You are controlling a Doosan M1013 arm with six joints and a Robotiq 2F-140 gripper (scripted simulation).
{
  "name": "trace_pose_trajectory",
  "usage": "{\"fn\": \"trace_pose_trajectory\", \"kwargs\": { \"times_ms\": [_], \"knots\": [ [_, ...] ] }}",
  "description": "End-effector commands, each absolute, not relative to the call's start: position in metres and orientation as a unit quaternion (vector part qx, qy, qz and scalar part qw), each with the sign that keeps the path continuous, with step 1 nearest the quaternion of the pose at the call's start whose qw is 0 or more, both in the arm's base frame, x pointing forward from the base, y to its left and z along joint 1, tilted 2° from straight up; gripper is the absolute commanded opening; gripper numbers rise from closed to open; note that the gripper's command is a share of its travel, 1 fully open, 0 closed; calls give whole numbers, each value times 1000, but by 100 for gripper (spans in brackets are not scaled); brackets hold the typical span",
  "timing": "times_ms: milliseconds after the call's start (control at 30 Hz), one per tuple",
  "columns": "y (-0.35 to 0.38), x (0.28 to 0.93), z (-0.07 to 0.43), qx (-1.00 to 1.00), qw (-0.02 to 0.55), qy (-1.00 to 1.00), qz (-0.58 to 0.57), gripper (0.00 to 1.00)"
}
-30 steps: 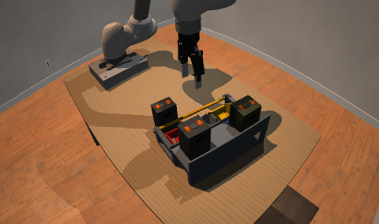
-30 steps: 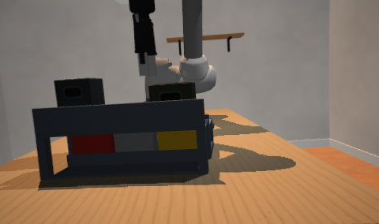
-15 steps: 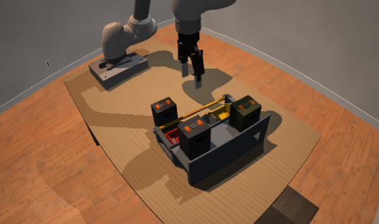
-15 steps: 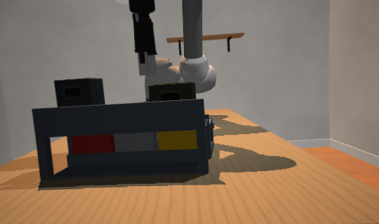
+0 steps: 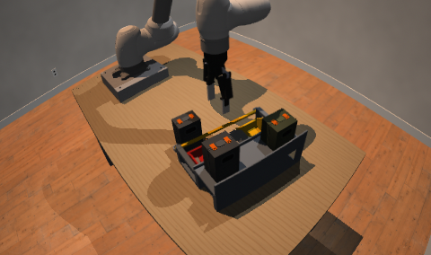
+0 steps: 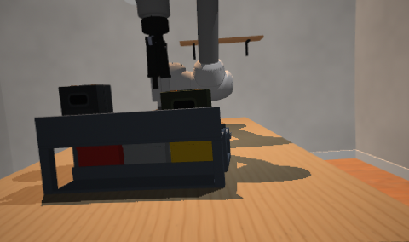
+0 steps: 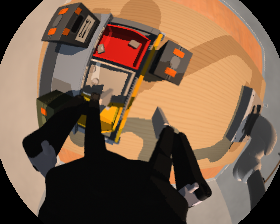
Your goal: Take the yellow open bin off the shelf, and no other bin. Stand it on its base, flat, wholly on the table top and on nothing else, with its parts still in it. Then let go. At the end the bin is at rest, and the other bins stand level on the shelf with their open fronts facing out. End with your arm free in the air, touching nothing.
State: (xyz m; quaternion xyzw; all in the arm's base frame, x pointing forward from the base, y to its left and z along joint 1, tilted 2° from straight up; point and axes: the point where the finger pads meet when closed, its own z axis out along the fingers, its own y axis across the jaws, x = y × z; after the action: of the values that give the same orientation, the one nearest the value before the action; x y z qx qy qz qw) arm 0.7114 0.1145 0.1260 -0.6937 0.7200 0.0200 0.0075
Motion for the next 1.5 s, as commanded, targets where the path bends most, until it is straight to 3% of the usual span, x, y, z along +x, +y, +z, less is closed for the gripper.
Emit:
{"fn": "trace_pose_trajectory", "kwargs": {
  "times_ms": [0,100,267,1467],
  "knots": [
    [115,711,126,-694,8,720,20,57],
    [115,711,126,-694,8,720,20,57],
    [116,711,82,-694,8,720,20,57],
    [116,711,97,-694,8,720,20,57]
  ]
}}
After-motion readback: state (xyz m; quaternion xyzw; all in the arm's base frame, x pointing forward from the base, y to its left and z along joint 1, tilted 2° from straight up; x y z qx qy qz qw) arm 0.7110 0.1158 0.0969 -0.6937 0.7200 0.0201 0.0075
